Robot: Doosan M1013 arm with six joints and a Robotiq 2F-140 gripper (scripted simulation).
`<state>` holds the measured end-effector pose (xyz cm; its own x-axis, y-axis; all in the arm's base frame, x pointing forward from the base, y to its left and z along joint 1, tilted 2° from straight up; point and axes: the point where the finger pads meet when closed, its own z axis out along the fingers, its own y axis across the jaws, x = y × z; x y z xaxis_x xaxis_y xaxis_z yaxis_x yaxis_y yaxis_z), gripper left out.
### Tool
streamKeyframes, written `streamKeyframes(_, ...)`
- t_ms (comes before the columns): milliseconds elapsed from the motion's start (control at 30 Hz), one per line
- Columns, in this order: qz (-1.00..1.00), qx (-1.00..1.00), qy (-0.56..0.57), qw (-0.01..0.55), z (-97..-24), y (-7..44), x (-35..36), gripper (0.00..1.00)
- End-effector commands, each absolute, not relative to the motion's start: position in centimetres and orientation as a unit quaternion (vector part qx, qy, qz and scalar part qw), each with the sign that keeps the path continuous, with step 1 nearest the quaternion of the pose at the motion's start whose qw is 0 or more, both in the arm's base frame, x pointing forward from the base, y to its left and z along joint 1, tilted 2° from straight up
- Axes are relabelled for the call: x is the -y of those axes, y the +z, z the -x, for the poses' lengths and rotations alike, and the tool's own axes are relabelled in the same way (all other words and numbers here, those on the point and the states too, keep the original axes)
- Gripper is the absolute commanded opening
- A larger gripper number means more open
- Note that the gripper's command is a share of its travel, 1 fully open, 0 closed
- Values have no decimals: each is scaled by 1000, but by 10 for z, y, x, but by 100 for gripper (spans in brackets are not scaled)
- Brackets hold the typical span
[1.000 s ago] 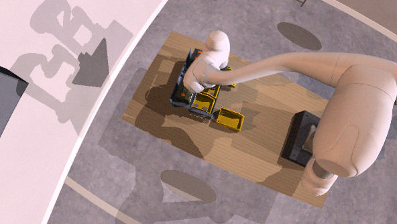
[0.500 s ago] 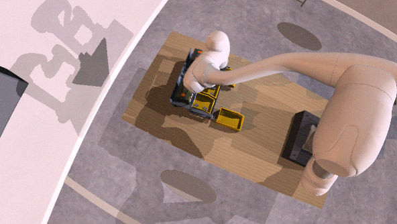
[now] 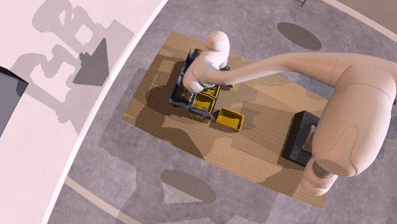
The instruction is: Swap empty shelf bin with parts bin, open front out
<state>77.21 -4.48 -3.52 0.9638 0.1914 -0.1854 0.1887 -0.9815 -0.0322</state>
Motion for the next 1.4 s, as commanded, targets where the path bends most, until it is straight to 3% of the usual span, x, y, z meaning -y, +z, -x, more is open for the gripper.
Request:
streamKeyframes(0,991,97,90,11,-777,-39,40,10)
streamKeyframes(1367,992,97,85,11,-781,-40,39,10)
